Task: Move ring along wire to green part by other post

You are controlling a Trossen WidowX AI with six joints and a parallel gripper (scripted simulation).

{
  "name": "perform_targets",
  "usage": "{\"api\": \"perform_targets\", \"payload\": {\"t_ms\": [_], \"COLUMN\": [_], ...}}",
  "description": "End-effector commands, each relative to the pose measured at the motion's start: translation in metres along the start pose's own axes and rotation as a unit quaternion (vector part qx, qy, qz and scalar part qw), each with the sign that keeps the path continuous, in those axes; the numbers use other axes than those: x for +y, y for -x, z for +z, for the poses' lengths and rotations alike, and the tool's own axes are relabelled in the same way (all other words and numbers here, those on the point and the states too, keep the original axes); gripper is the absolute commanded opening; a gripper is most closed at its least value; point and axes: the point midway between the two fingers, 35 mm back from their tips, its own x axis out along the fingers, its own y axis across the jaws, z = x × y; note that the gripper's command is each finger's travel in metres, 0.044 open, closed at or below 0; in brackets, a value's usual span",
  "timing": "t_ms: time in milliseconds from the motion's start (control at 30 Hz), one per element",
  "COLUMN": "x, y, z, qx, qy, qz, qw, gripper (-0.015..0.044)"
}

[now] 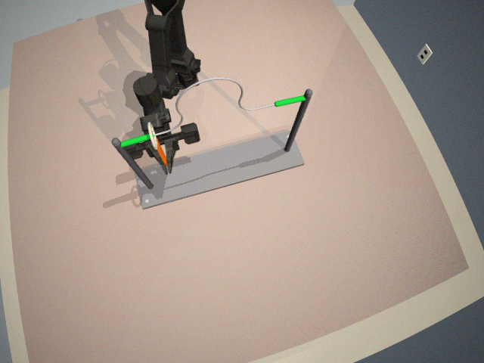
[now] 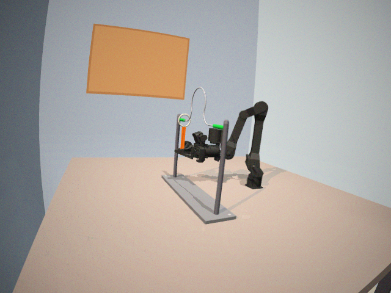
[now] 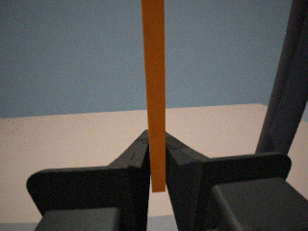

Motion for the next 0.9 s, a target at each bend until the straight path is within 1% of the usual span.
{"api": "perform_targets", "payload": {"t_ms": [0,467,867], "x": [0.004,0.023,0.049], "y": [0.001,0.000,0.000], "z": [0.000,0.001,0.002], "qx": [0.000,0.000,0.000], "qy": [-0.003,-0.022,-0.080], "qz": [-0.001,-0.001,-0.001], "qw": [1.000,1.000,0.997], "gripper": [-0.0150,-0.0150,-0.0150]}}
